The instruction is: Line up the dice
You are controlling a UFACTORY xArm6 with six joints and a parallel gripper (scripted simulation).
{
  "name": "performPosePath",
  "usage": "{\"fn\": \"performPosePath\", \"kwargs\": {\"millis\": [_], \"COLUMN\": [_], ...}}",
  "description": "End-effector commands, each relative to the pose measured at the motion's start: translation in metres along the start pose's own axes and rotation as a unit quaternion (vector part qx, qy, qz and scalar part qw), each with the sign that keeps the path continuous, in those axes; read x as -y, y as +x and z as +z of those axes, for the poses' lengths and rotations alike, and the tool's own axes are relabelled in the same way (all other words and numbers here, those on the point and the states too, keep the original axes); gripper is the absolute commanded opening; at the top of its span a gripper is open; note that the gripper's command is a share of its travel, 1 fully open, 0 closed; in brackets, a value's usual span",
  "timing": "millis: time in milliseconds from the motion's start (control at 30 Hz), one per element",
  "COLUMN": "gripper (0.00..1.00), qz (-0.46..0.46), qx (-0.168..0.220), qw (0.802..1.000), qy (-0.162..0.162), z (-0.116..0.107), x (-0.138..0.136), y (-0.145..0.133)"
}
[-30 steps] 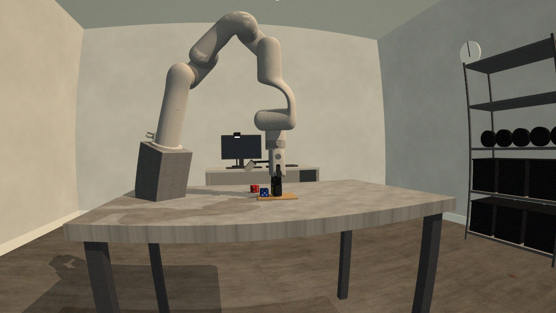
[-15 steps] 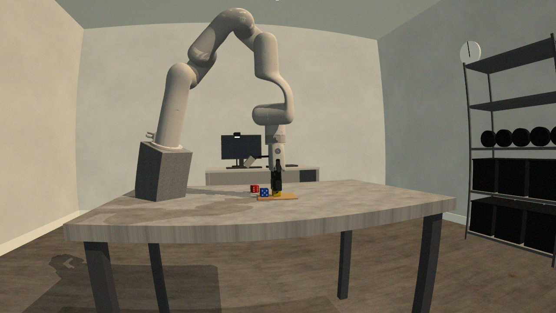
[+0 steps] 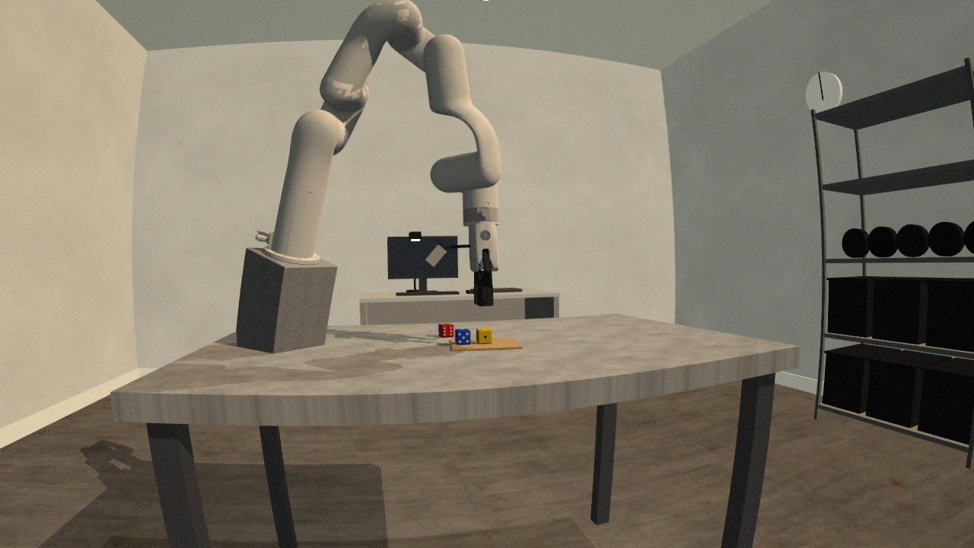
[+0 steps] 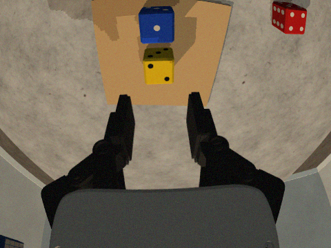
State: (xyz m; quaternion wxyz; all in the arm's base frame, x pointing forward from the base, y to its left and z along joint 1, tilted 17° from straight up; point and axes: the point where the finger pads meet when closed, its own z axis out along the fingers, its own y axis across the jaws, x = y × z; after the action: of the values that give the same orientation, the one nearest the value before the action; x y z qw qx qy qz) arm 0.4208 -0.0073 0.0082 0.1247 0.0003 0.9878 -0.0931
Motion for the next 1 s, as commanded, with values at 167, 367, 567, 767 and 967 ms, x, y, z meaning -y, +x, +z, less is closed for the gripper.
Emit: {"fn": "performPosePath", "kwargs": {"millis": [167, 367, 567, 767, 967], "gripper": [0.47, 1.00, 1.00, 1.00, 1.00], "qz": [-0.001, -0.001, -0.001, -0.001, -0.005], "qx": [-0.007, -0.007, -0.007, -0.007, -0.007], "qw": [1.000, 1.000, 1.000, 1.000, 1.000], "qy": [-0.002, -0.002, -0.002, -0.002, -0.002], "z": [-0.0127, -0.0127, -0.0127, -0.0127, -0.0127], "x": [0.0004, 0.0004, 0.0004, 0.0004, 0.0000], "y": [-0.0013, -0.0013, -0.0013, -0.0013, -0.0012]}}
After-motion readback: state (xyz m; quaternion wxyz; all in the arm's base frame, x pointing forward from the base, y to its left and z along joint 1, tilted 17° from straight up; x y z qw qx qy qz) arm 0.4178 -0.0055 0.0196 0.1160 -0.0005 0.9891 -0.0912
